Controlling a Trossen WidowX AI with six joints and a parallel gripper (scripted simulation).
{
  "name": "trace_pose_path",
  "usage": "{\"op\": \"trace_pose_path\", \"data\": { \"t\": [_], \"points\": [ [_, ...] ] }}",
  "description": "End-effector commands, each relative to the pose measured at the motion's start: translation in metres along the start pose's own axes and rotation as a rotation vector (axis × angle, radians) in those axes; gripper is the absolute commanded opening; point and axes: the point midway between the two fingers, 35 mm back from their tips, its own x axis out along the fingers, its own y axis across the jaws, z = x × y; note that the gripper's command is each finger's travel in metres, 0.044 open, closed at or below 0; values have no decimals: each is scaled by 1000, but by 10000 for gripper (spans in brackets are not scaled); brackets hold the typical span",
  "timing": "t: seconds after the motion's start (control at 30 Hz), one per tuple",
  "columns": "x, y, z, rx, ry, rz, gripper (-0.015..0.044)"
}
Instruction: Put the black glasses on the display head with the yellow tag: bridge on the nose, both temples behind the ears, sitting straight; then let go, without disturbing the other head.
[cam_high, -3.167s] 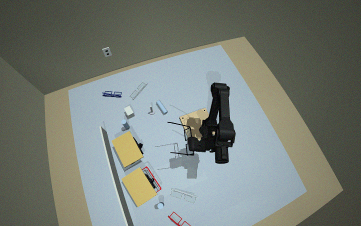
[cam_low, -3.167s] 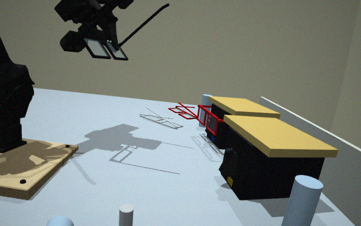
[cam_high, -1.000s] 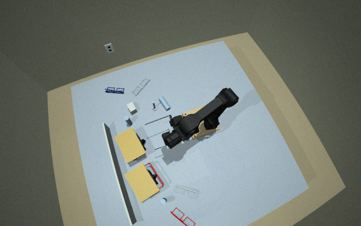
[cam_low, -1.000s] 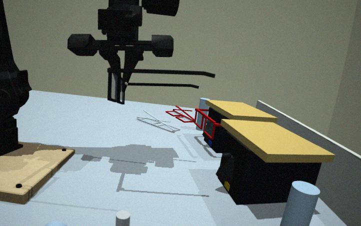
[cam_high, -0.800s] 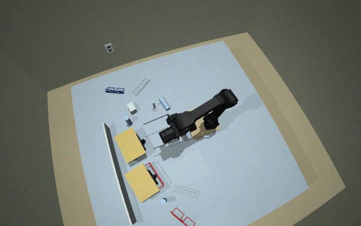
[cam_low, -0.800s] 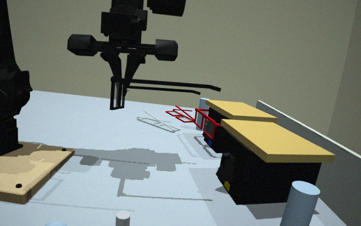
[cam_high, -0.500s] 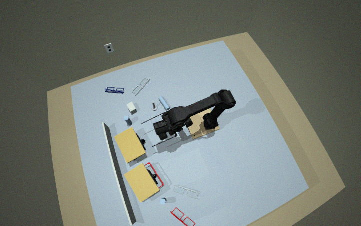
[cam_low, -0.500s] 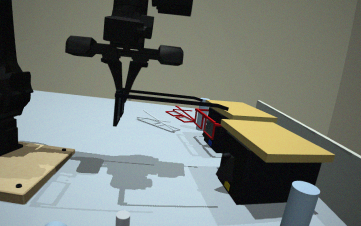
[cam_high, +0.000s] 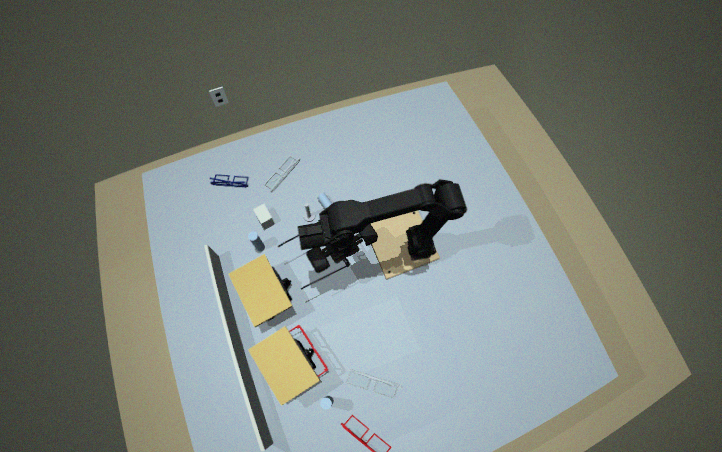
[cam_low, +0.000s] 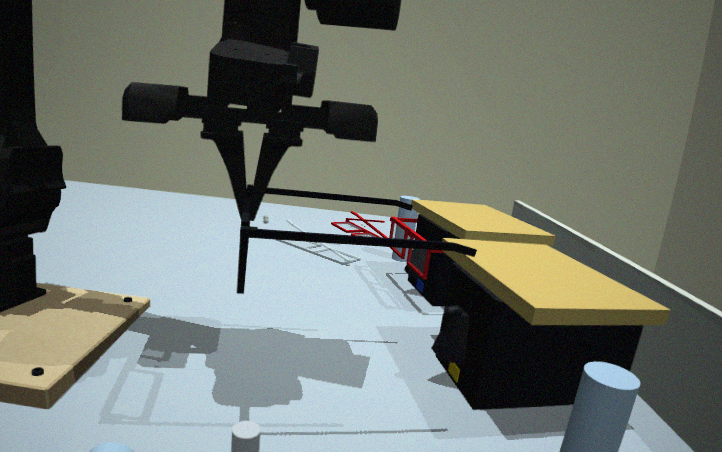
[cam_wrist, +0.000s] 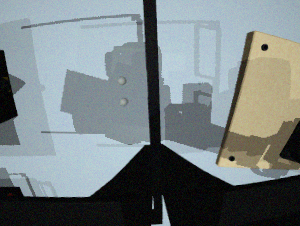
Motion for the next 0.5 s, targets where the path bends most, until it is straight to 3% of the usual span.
{"op": "trace_pose_path", "data": {
  "t": [0.0, 0.47],
  "points": [
    [6, 0, 0, -6, 27, 2, 0],
    [14, 0, 1, -6, -4, -11, 0]
  ]
}}
